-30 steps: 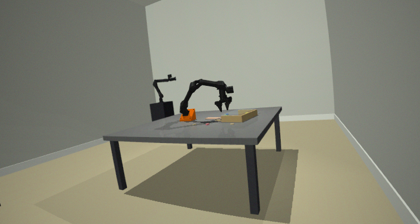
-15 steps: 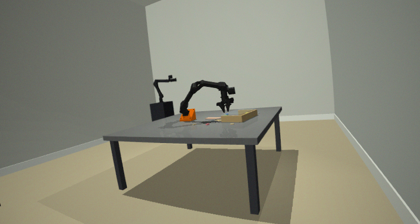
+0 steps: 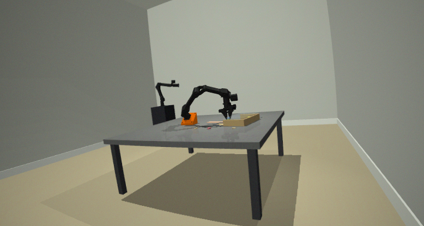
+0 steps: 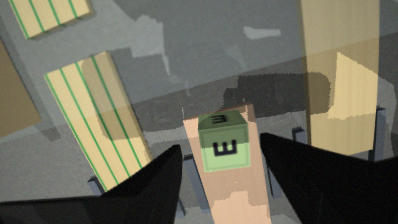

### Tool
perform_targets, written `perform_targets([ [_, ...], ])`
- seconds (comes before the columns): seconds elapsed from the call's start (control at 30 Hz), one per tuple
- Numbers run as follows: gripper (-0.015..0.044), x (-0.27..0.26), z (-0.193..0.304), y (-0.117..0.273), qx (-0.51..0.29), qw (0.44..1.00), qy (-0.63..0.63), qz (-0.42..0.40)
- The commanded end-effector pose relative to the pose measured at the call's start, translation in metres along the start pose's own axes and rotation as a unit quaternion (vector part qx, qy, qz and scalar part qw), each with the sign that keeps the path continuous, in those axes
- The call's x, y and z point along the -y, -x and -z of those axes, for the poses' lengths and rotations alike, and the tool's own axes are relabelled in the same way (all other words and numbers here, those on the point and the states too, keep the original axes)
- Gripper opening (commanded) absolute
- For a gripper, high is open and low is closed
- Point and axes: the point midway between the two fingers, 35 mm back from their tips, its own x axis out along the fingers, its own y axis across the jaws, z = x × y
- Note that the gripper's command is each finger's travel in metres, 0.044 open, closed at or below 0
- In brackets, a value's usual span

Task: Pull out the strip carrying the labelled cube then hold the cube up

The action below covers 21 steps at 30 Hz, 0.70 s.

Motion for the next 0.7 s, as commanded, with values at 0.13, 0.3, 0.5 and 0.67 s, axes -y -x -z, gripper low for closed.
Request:
perform_targets([
  [0.13,0.0250,0.002,0.001,-0.017,-0.002,1.000,0.003,0.004],
  [0.3,0.0250,0.003,0.001,-0.022,-0.002,1.000,0.003,0.004],
  [0.5,0.0250,0.003,0.001,-0.022,-0.002,1.000,0.003,0.004],
  [0.67,0.0138,0.002,0.001,-0.020,-0.001,1.000,0.000,0.002],
])
